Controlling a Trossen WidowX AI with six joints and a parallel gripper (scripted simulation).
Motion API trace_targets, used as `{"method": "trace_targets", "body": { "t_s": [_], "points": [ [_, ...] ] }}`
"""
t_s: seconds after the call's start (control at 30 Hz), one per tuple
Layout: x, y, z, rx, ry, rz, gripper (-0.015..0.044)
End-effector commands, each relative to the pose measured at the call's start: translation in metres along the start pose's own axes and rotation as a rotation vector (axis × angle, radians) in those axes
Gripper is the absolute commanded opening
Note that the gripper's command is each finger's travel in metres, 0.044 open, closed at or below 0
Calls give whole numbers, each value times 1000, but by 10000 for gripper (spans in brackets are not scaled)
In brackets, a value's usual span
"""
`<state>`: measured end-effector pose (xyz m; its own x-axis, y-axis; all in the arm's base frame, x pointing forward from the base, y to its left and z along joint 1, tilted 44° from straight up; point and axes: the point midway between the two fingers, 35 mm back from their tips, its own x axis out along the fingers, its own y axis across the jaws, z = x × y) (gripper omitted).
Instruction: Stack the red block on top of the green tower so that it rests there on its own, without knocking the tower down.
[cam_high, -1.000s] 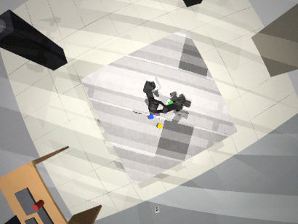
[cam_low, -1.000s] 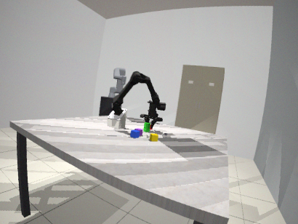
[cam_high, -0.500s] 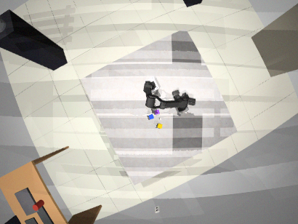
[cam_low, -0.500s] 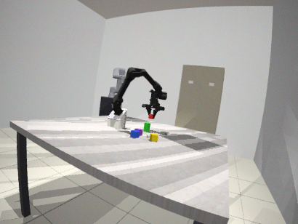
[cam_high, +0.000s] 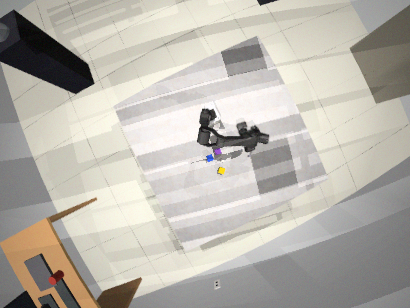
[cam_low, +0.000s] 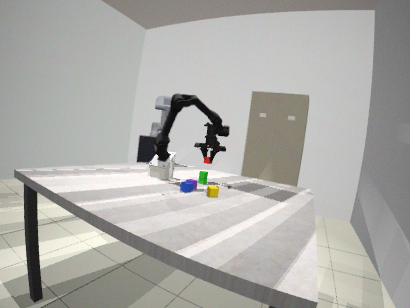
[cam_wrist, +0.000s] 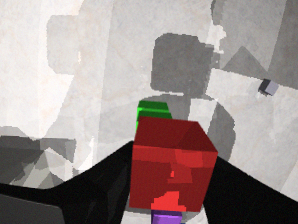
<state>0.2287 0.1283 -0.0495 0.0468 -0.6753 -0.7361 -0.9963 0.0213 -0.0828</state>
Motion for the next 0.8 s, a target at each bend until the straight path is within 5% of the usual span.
{"method": "trace_targets", "body": {
  "t_s": [0.0, 0.77],
  "points": [
    [3, 3, -17, -9, 13, 4, 0],
    [49, 4, -24, -9, 15, 4, 0]
  ]
}}
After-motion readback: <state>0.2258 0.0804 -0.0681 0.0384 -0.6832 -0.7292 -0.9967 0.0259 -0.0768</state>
